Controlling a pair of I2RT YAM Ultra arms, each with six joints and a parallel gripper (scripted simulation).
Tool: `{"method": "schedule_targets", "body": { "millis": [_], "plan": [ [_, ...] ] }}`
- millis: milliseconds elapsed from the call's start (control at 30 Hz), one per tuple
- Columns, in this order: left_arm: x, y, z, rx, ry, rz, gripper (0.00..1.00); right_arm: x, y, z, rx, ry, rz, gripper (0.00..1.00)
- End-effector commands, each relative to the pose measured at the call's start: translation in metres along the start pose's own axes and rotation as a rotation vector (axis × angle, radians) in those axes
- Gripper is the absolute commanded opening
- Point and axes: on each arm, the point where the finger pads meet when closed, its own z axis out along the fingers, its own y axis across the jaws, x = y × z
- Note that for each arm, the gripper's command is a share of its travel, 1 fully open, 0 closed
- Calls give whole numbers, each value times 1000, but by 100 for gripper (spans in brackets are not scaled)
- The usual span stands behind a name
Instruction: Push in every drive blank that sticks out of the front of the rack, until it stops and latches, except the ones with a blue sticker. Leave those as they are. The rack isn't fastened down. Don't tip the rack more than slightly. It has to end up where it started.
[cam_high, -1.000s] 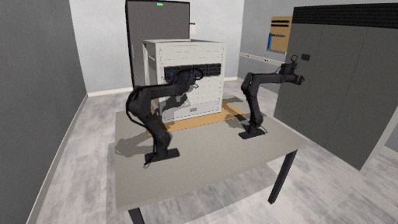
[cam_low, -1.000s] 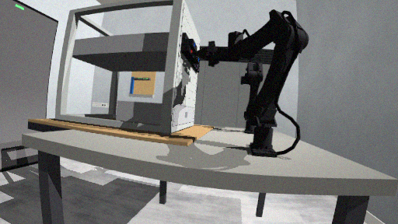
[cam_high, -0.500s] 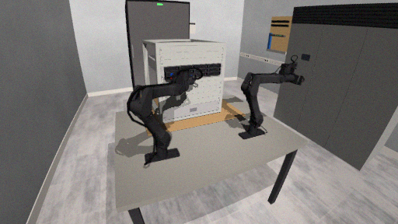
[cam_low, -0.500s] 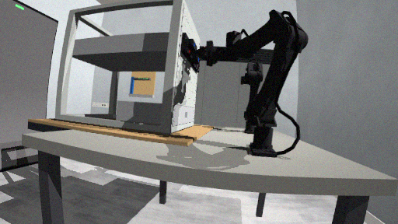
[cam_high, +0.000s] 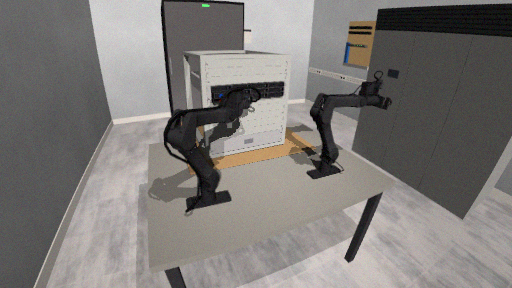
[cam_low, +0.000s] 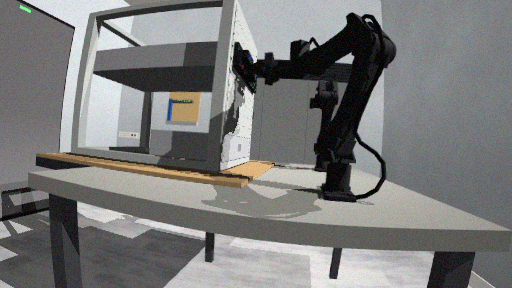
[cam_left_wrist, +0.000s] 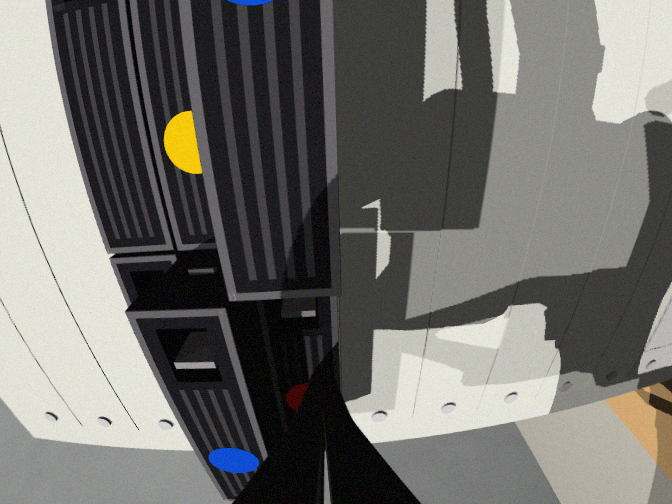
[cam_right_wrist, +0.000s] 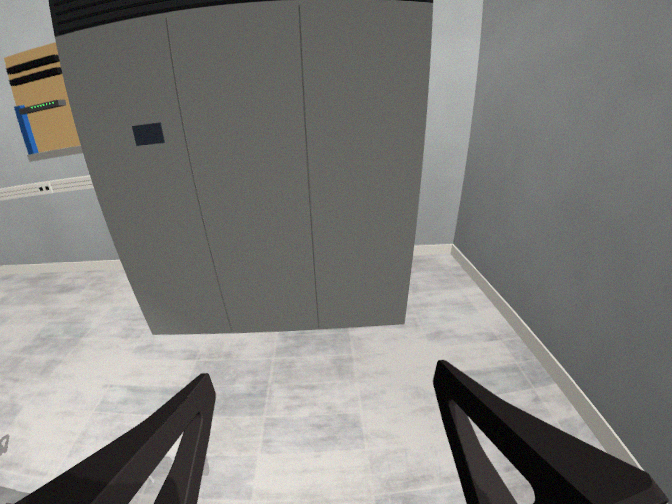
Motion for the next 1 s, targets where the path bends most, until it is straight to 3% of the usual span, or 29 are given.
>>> {"method": "schedule_targets", "body": {
  "millis": [0,967],
  "plan": [
    [-1,15,6,-19,3,-39,0,-21,-5,-1,7,-47,-11,100],
    [0,15,9,-20,3,-39,0,-21,-5,-1,7,-47,-11,100]
  ]
}}
